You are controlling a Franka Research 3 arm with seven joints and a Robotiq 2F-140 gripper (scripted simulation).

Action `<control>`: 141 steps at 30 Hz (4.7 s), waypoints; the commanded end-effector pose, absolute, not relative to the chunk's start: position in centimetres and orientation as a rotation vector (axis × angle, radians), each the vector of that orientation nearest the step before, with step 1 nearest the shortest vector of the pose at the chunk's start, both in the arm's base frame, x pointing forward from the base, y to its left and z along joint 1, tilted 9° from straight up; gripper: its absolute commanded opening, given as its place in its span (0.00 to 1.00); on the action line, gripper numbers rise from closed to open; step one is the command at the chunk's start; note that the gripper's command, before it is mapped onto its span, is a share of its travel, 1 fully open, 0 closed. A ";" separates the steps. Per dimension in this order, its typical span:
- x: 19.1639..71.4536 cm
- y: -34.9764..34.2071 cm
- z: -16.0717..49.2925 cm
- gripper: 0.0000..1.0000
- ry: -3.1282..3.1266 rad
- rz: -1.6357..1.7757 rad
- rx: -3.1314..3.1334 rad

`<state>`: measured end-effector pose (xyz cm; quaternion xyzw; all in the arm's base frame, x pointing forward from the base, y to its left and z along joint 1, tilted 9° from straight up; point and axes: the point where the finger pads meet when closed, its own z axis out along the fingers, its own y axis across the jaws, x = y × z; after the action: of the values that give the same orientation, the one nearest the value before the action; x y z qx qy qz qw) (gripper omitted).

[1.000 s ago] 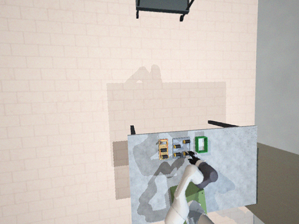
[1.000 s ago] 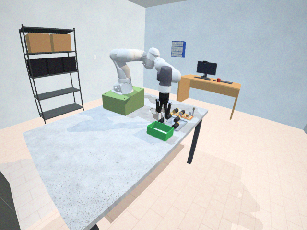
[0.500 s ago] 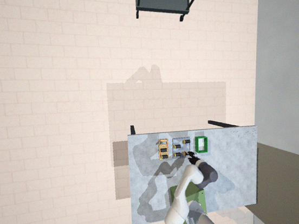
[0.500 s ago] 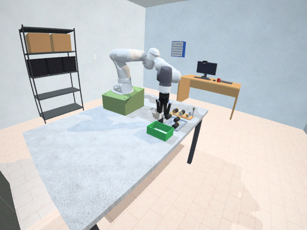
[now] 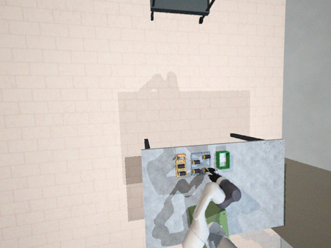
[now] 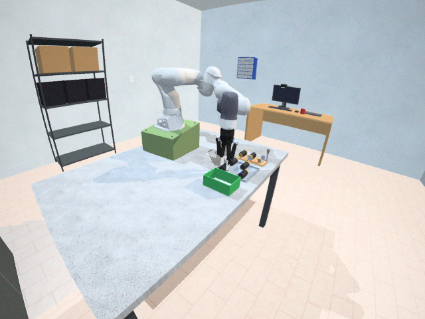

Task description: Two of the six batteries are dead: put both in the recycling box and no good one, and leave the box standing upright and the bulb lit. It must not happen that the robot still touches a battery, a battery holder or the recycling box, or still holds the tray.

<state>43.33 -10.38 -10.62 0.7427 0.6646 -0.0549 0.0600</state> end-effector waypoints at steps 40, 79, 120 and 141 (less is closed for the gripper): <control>43.4 -8.7 -0.4 0.16 2.017 -0.167 2.242; 46.7 -3.8 0.0 0.16 1.997 -0.166 2.258; 58.4 13.0 -2.8 0.16 1.928 -0.160 2.314; 58.4 12.0 -9.0 0.16 1.928 -0.160 2.314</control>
<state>57.58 11.63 -9.28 0.7632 0.6405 -0.0639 0.0569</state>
